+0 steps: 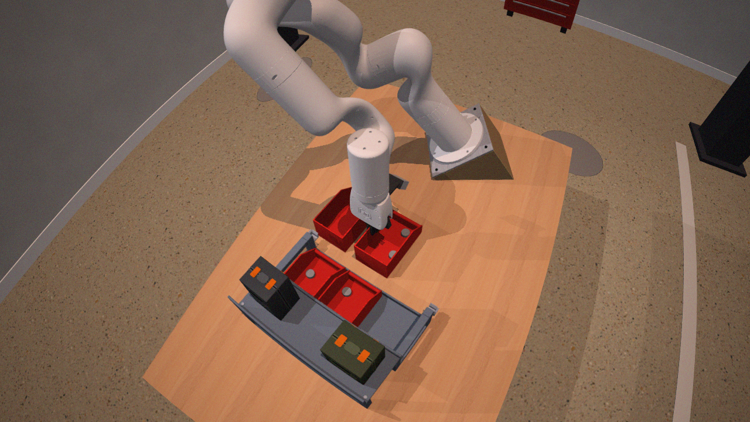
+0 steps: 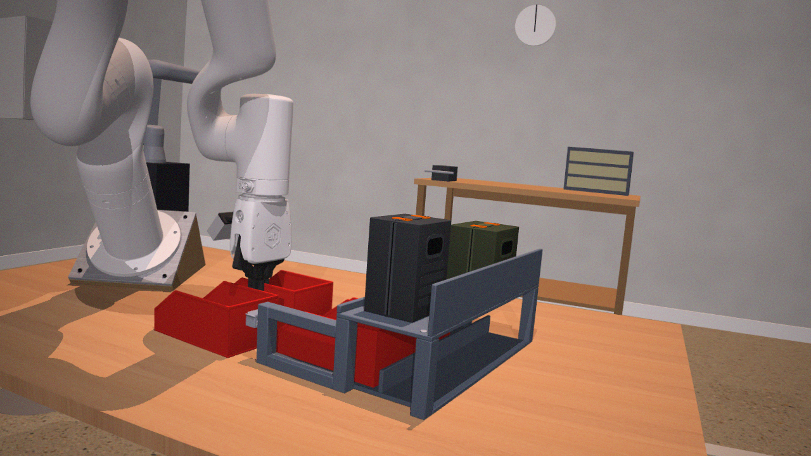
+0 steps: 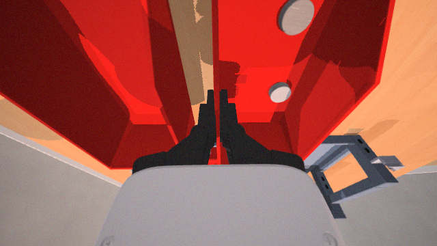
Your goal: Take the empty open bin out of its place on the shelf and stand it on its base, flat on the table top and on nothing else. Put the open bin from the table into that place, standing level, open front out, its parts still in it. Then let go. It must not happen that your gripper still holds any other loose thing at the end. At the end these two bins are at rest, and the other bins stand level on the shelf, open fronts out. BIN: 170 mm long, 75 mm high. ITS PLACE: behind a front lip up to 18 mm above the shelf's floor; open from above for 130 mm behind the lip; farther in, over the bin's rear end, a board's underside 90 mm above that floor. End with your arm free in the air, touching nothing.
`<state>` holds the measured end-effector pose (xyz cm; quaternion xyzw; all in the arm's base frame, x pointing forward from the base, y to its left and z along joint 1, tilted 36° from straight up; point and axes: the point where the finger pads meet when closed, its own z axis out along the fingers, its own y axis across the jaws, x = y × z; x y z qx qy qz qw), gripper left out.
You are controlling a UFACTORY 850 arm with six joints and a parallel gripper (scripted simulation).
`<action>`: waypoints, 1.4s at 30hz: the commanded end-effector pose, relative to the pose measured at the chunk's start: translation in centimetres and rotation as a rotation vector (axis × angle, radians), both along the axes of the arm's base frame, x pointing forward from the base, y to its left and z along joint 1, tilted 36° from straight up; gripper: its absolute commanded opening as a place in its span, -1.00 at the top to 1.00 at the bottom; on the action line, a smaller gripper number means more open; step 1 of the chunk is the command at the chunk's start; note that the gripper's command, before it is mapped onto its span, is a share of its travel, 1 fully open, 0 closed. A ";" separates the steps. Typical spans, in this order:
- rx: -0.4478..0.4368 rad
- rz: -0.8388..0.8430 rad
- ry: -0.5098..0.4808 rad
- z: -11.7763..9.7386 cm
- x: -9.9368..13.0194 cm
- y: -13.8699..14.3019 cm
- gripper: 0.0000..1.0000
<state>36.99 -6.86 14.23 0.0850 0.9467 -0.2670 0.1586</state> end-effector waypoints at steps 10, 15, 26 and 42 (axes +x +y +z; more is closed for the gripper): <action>0.000 0.000 -0.001 0.1 0.0 0.1 1.00; 0.000 0.000 -0.001 0.8 -0.2 0.5 1.00; 0.000 0.000 -0.001 2.6 -0.8 1.7 1.00; 0.000 0.000 -0.001 2.8 -0.8 1.8 1.00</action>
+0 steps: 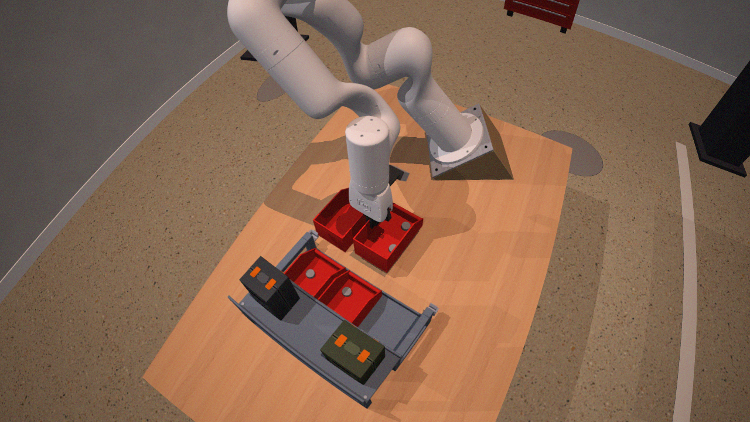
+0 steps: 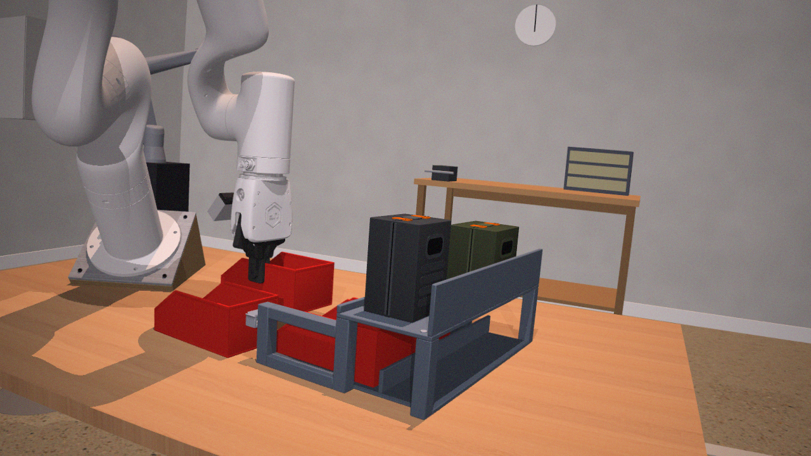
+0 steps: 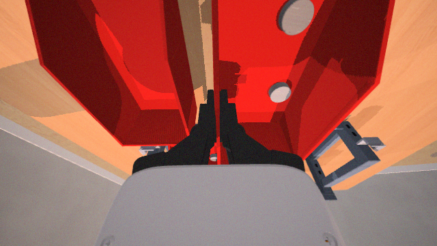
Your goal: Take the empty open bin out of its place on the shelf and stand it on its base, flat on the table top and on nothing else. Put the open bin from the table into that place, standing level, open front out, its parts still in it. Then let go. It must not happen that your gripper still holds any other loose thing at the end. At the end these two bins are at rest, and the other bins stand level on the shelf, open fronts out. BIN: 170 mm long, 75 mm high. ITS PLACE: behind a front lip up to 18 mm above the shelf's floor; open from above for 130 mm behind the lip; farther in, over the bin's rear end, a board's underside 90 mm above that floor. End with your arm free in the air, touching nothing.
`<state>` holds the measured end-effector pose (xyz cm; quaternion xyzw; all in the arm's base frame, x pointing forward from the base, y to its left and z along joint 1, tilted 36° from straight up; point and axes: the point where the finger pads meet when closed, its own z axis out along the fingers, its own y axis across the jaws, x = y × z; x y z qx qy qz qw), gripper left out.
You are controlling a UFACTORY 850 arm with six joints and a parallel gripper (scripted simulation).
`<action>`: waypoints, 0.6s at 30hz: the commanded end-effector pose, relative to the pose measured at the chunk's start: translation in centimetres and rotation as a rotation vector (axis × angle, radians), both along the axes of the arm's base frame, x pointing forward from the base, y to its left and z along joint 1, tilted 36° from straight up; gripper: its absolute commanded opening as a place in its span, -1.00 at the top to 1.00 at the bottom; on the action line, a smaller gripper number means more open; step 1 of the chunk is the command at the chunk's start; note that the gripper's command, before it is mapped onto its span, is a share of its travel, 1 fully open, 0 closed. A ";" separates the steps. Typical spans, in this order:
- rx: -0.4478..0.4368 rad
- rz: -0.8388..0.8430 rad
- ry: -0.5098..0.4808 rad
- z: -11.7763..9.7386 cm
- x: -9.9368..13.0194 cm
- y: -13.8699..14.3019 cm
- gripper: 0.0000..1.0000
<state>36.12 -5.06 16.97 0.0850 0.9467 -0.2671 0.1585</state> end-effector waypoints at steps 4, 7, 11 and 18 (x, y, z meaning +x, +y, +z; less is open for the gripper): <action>0.000 0.000 -0.001 -0.3 0.2 0.5 1.00; 0.000 0.000 -0.001 -1.0 0.4 1.7 1.00; 0.000 0.000 -0.001 -1.8 0.7 2.9 1.00; 0.000 0.001 -0.001 -5.0 1.8 8.1 1.00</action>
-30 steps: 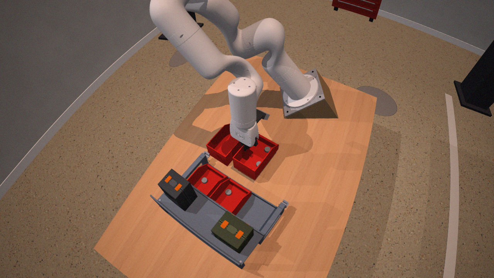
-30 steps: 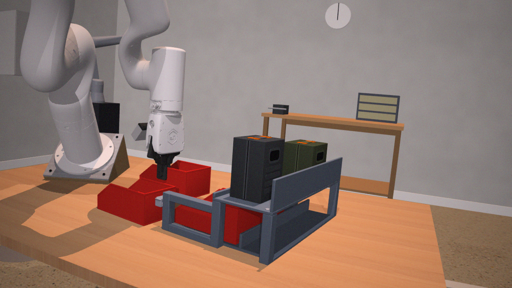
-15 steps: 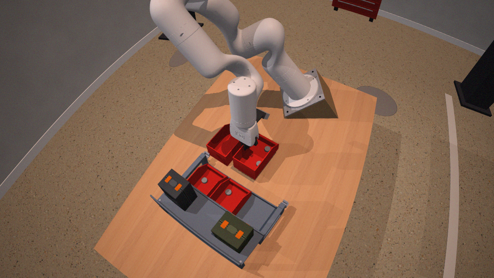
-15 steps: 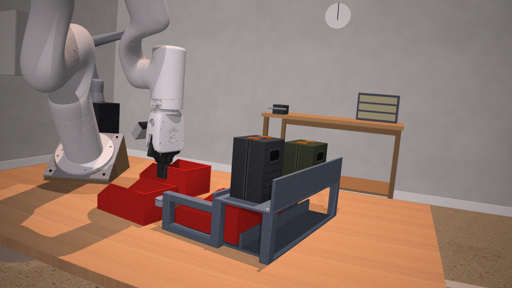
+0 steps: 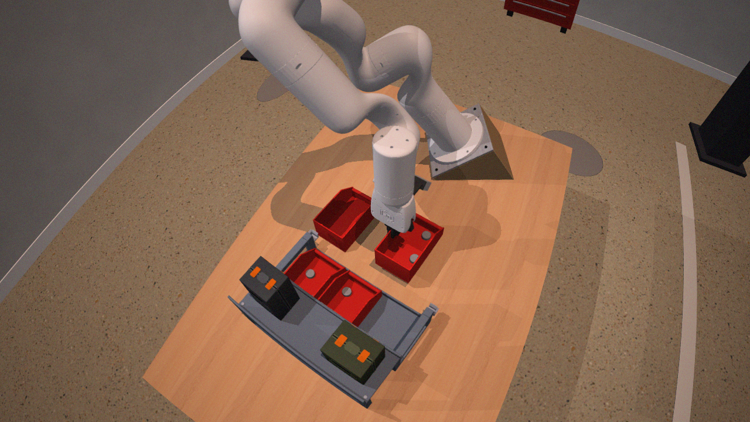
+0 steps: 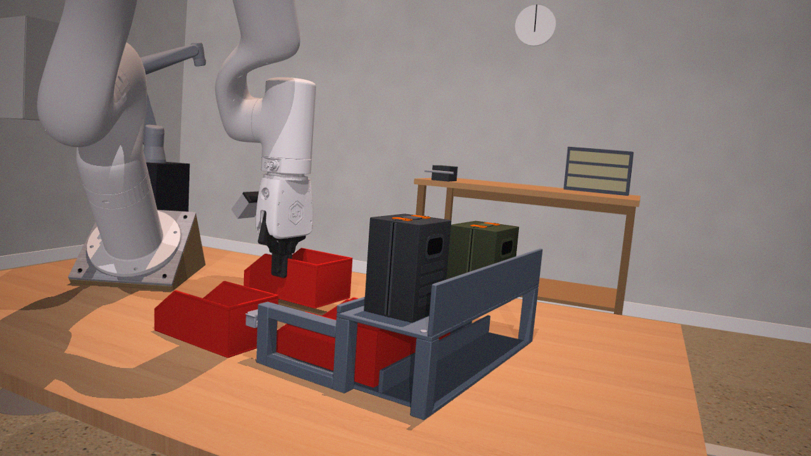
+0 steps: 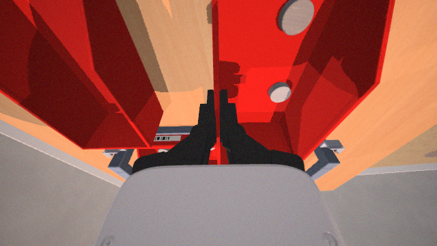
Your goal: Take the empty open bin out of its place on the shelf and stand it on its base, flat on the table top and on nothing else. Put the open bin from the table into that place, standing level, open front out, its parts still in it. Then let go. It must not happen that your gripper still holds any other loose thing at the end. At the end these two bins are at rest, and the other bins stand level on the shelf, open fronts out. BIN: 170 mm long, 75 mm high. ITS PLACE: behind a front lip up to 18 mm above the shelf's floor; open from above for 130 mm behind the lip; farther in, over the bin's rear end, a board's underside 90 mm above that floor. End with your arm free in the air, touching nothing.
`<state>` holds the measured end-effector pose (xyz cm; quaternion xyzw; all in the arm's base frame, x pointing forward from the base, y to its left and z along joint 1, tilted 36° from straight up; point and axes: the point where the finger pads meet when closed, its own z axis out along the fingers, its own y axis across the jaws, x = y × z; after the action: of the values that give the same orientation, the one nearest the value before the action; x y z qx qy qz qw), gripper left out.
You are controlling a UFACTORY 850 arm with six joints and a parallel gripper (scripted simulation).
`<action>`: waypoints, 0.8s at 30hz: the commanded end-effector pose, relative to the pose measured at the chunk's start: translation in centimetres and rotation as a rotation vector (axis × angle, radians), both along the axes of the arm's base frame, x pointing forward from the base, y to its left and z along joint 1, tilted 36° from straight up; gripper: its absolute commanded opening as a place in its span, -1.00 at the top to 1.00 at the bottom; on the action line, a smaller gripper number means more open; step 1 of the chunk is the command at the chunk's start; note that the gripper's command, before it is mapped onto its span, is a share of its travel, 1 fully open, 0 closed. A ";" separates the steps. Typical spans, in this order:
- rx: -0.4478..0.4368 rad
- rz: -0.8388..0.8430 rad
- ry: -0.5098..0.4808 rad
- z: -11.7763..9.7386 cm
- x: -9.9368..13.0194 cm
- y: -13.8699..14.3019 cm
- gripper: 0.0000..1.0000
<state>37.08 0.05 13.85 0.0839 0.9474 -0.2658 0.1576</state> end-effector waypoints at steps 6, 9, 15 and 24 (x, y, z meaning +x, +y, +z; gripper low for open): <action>-0.003 -0.001 -0.003 -3.7 1.4 5.7 1.00; -0.003 -0.001 -0.003 -3.8 1.5 6.0 1.00; -0.003 -0.001 -0.003 -3.9 1.5 6.0 1.00; -0.003 -0.001 -0.003 -3.8 1.7 6.0 1.00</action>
<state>38.56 6.03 9.97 0.0845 0.9467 -0.2674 0.1583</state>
